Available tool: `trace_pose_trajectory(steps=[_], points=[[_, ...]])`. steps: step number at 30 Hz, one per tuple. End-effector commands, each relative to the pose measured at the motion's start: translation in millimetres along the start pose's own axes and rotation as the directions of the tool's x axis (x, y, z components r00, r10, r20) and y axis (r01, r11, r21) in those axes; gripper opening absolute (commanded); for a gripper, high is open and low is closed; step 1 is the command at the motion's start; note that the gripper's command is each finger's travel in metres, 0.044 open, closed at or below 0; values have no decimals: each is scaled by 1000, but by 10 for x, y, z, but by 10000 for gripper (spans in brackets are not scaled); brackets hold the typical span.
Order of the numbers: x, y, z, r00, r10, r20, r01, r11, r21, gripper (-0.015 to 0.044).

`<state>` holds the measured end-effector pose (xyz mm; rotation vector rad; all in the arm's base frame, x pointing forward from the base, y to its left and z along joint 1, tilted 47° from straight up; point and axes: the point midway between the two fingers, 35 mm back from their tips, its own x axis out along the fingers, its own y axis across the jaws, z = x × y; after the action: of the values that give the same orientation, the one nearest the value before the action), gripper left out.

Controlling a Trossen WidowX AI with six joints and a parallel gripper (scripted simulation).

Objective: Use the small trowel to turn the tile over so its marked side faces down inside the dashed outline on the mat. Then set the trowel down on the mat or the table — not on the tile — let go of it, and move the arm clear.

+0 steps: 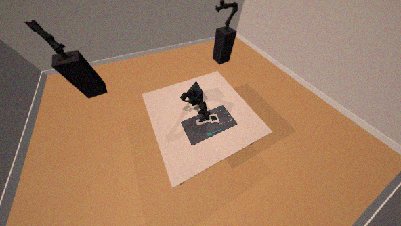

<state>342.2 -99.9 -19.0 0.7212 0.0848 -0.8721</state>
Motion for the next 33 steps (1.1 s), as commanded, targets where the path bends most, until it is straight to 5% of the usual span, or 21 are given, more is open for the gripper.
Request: trace_pose_trajectory(steps=[1,33], points=[[-105,168,-7,999,26,-26,-24,999,41,0],[-428,546,-957,999,27,-36,-25,998,57,0]])
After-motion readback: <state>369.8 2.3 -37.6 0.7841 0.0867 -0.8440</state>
